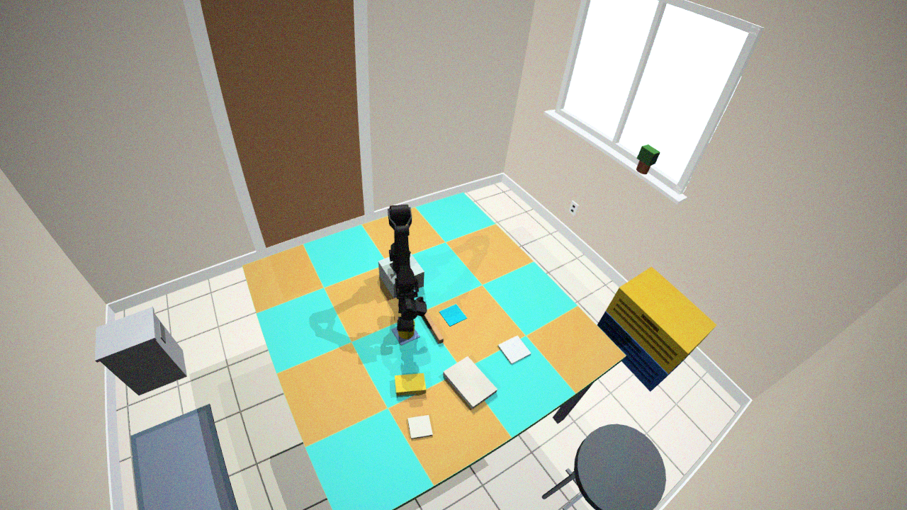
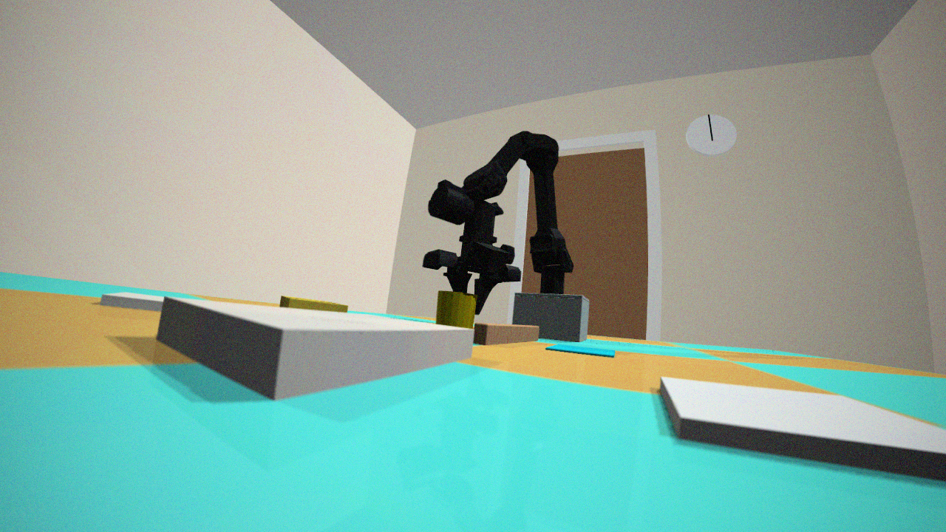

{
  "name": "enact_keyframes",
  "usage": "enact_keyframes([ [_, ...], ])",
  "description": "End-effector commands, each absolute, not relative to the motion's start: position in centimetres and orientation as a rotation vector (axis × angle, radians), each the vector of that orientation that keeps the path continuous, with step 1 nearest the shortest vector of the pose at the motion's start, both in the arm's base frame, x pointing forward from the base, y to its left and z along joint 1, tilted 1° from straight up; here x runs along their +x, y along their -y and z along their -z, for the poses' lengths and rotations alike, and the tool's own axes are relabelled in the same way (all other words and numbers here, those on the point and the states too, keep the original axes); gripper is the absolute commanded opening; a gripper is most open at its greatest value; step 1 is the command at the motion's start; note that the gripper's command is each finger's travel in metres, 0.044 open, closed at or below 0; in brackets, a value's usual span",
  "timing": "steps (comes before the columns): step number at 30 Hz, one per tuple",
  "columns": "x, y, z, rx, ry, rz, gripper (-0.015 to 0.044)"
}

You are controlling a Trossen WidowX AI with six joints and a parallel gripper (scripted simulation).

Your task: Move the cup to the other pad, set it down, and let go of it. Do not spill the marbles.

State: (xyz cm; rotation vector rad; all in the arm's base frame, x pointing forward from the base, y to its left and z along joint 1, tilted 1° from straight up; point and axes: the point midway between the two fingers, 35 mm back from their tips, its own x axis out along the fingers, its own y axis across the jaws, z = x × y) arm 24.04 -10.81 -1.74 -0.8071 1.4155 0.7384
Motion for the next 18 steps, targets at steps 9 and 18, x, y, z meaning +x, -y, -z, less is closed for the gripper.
enact_keyframes([
  [9,24.07,10.82,1.71,-0.808,-1.415,-0.738,0.0067],
  [18,24.07,10.82,1.71,-0.808,-1.415,-0.738,0.0000],
])
